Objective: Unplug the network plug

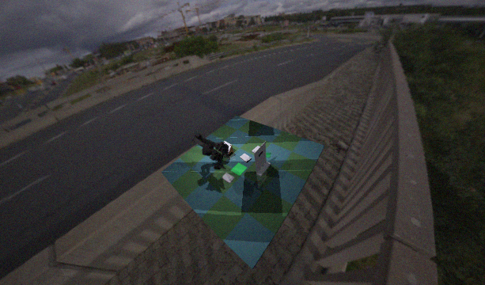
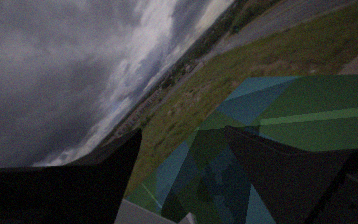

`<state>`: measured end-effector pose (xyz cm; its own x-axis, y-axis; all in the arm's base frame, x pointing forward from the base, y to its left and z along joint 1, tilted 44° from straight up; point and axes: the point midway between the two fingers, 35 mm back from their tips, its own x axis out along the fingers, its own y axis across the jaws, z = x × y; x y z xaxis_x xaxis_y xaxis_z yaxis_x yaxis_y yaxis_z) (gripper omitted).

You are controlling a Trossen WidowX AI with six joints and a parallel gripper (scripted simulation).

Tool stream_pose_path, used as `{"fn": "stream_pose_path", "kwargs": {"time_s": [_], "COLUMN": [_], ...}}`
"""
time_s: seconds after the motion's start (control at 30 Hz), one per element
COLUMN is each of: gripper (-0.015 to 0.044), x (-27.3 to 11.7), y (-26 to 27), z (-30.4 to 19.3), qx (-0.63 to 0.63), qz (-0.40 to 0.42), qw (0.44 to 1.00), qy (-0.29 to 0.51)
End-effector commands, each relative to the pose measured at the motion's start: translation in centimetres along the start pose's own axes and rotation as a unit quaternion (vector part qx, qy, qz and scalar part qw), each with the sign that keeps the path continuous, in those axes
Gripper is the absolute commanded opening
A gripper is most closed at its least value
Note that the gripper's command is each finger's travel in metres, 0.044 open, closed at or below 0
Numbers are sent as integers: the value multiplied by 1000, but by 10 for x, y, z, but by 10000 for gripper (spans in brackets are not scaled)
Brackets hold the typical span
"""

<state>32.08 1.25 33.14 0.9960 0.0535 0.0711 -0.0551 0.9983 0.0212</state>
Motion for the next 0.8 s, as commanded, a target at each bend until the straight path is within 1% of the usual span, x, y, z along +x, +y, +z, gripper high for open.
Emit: {"fn": "stream_pose_path", "kwargs": {"time_s": [0.0,0.27,0.3,0.77], "gripper": [374,164,156,156], "x": [1,22,25,42], "y": [0,17,20,55], "z": [-1,-39,-44,-119], "qx": [1,56,64,164], "qz": [0,20,22,50], "qw": [1000,998,997,983], "qy": [0,21,24,66]}}
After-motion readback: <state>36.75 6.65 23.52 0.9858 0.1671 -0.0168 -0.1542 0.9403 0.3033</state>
